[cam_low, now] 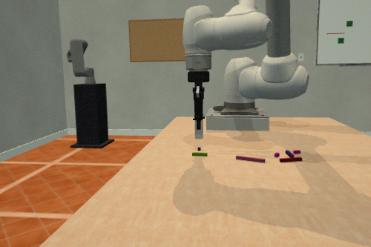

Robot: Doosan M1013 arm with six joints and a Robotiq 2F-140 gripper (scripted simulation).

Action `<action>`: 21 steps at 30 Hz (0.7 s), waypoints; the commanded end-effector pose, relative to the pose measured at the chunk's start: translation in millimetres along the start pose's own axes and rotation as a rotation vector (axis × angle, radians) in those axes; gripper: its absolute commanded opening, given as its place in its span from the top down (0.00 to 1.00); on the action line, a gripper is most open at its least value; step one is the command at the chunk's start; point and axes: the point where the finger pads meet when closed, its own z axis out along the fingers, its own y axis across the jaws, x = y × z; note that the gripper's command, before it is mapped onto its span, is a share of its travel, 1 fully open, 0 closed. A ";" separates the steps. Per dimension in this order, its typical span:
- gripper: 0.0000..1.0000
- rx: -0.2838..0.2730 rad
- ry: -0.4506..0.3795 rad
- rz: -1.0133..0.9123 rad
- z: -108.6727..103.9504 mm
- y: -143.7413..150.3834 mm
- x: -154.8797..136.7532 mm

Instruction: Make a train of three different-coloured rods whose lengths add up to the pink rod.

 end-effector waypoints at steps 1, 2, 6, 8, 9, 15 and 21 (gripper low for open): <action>0.85 0.006 0.000 0.006 9.7 -4.7 0.2; 0.85 0.006 0.000 0.006 11.2 -4.6 0.2; 0.85 0.006 0.000 0.006 14.1 -4.6 0.1; 0.85 0.006 0.000 0.006 16.8 -4.6 0.1; 0.85 0.006 0.000 0.006 18.1 -4.6 0.1; 0.85 0.006 0.000 0.006 24.3 -4.5 0.0; 0.85 0.006 0.000 0.006 27.6 -4.5 -0.1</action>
